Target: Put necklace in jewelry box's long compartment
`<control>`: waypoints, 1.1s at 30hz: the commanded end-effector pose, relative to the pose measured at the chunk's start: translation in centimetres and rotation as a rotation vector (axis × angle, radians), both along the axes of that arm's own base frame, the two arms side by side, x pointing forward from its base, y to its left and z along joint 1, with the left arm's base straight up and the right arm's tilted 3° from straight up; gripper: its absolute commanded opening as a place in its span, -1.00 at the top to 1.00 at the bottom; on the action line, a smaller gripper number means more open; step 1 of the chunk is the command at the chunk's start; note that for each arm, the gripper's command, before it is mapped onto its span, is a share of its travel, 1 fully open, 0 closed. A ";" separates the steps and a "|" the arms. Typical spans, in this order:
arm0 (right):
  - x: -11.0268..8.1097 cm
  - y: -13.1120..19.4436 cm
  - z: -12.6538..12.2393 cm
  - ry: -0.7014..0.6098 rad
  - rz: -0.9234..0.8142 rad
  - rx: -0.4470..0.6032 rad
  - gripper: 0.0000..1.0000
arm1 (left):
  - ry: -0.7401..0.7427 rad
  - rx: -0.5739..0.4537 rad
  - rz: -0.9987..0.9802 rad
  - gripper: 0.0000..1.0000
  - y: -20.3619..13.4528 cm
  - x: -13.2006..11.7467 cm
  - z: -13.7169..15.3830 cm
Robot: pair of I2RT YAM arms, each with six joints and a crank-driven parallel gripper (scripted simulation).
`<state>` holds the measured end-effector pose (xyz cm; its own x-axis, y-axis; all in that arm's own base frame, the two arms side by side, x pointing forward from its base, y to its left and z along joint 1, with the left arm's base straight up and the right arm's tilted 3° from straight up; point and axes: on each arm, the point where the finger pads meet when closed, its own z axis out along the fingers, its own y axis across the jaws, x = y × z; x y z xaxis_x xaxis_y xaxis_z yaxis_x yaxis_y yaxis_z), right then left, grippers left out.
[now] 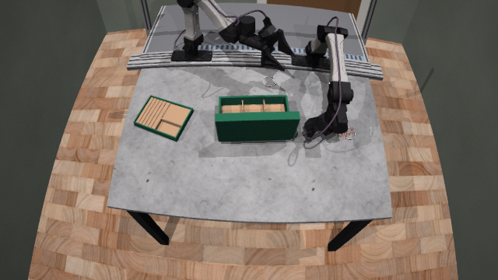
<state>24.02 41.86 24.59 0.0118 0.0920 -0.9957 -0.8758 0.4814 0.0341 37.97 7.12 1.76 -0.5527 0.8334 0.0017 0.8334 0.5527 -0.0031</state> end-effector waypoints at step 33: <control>1.7 0.2 3.5 -0.024 -0.035 0.027 -1.00 | -0.035 0.006 0.001 1.00 0.1 0.4 3.9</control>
<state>24.66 42.19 26.12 0.0207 0.0993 -0.9948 -0.8704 0.4914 0.0309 37.85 7.13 2.54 -0.5488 0.8359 0.0091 0.8359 0.5489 -0.0078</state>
